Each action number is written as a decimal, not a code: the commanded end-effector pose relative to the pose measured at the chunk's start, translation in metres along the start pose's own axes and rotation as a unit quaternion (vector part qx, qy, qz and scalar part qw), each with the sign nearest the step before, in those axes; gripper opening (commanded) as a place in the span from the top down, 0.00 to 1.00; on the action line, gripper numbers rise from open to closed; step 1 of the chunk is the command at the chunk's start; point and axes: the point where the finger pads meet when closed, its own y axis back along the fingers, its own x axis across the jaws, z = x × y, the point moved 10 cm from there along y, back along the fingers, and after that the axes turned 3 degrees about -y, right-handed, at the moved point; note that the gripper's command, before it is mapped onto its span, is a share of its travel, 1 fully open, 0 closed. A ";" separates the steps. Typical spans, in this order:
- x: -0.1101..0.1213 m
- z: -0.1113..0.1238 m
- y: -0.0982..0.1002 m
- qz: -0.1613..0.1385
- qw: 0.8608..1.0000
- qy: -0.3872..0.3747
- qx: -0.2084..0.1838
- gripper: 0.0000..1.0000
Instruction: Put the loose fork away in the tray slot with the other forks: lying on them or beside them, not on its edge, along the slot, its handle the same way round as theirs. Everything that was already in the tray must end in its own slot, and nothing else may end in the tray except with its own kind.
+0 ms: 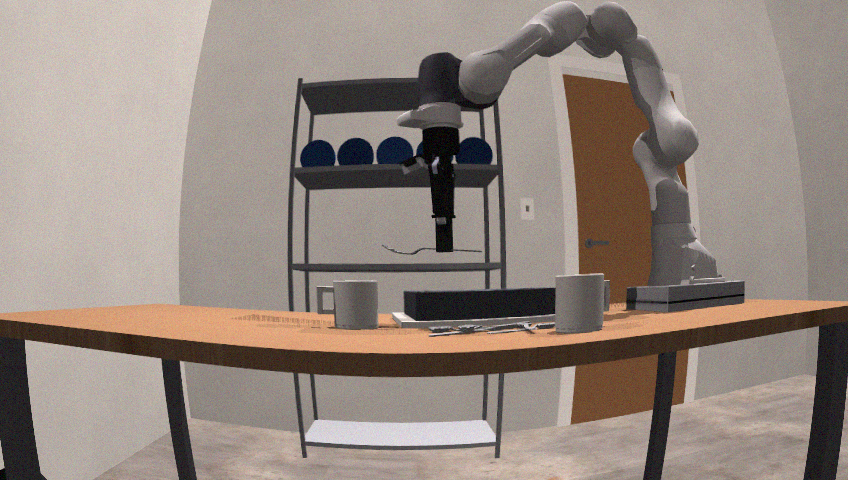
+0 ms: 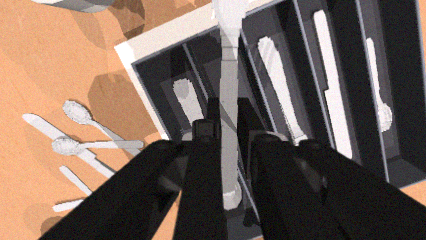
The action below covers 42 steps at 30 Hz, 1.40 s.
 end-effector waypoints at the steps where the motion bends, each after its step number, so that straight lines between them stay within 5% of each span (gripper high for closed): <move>1: 0.044 -0.007 0.001 -0.013 0.998 0.068 0.003 0.86; 3: 0.044 -0.007 0.001 -0.013 0.998 0.068 0.003 0.86; 5: 0.077 -0.008 0.000 -0.015 0.998 0.068 0.003 0.86; 20: 0.078 -0.008 0.000 -0.015 0.998 0.061 0.003 0.86; 26: 0.078 -0.008 0.000 -0.015 0.999 -0.053 0.002 0.86; 42: 0.078 -0.008 0.000 -0.015 0.984 -0.178 0.000 0.86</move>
